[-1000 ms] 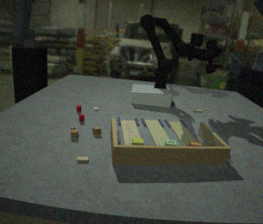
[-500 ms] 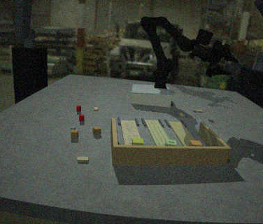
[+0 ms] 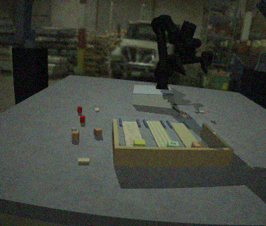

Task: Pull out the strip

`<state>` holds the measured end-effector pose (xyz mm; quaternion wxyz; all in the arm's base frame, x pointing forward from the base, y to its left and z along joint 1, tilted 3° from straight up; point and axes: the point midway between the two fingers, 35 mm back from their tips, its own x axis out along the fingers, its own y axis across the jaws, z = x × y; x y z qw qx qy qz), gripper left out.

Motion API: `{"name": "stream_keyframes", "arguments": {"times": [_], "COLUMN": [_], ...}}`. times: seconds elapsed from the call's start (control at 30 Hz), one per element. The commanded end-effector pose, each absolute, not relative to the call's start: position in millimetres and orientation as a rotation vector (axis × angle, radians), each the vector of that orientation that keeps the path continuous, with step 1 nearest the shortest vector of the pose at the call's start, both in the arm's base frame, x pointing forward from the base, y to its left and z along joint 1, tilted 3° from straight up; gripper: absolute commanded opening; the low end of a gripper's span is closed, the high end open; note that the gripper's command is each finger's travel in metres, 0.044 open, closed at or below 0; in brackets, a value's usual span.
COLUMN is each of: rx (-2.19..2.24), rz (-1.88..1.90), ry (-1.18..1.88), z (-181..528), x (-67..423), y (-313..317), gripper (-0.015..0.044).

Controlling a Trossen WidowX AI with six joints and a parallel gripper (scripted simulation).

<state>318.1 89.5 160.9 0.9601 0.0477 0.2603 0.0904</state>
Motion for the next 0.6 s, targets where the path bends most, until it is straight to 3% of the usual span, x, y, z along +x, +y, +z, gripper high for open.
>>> {"name": "stream_keyframes", "arguments": {"times": [0.0, 0.1, 0.5, 0.57], "rx": [-0.005, -0.035, -0.035, -0.045], "rz": [-0.017, -0.081, -0.081, -0.079], "ry": [0.570, 0.593, 0.593, 0.625], "z": [163.0, 162.8, 162.8, 160.9], "x": [324.7, 322.7, 322.7, 326.4], "y": [13.5, -11.5, -11.5, -12.4], "gripper": [0.0400, 0.0400, 0.0400, 0.0348]}}
